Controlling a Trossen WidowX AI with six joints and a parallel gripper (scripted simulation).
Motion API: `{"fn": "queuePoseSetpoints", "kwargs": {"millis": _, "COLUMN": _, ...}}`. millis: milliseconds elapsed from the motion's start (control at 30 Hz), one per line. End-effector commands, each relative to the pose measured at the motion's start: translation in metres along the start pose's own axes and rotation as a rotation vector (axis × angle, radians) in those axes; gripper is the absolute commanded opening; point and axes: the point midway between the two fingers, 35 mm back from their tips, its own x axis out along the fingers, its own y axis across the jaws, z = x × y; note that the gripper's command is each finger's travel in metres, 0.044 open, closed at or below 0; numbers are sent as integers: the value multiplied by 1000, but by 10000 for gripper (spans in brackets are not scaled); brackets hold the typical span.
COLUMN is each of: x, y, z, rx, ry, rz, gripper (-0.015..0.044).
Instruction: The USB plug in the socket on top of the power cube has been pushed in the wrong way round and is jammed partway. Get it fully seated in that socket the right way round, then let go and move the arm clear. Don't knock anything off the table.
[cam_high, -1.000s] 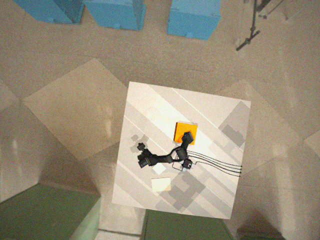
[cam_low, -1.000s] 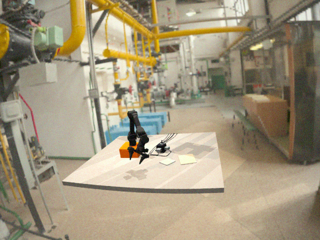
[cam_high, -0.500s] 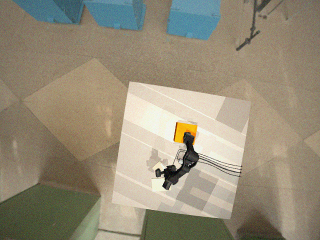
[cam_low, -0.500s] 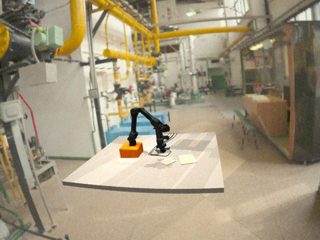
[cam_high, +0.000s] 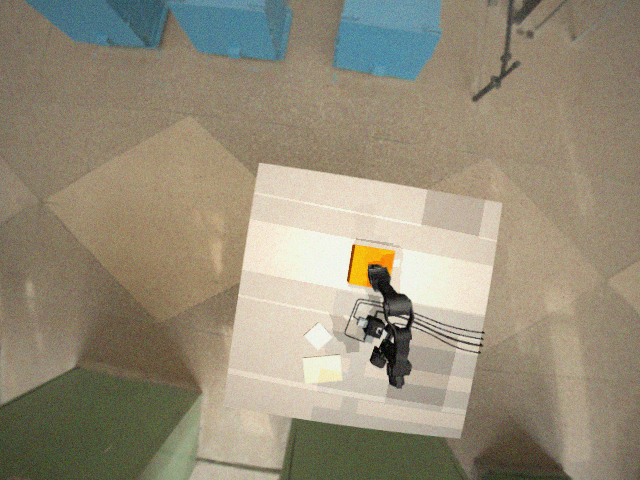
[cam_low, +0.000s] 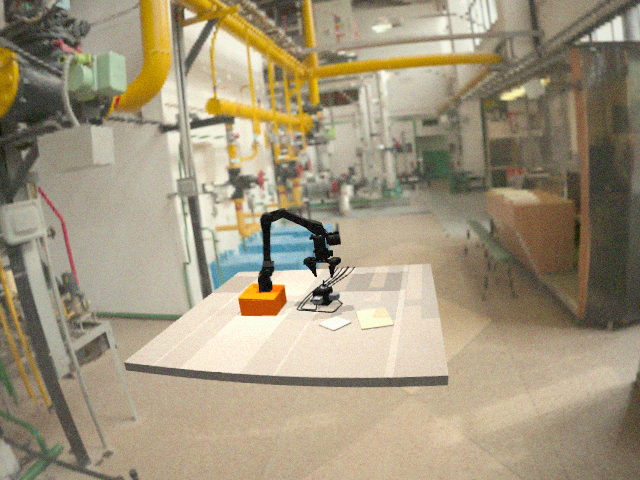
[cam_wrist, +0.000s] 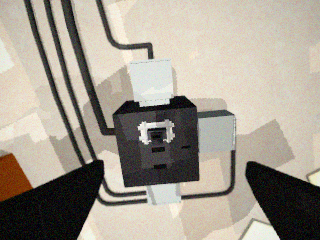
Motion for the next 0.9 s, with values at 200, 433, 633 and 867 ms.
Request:
{"fn": "queuePoseSetpoints", "kwargs": {"millis": 200, "x": -4, "y": 10, "z": 9, "rx": -70, "ry": -10, "rz": 27, "gripper": 440}}
{"fn": "queuePoseSetpoints", "kwargs": {"millis": 433, "x": 2, "y": 10, "z": 9, "rx": -70, "ry": -10, "rz": 27, "gripper": 440}}
{"fn": "queuePoseSetpoints", "kwargs": {"millis": 633, "x": 8, "y": 11, "z": 9, "rx": -70, "ry": -10, "rz": 27, "gripper": 440}}
{"fn": "queuePoseSetpoints", "kwargs": {"millis": 867, "x": 15, "y": 11, "z": 9, "rx": -70, "ry": -10, "rz": 27, "gripper": 440}}
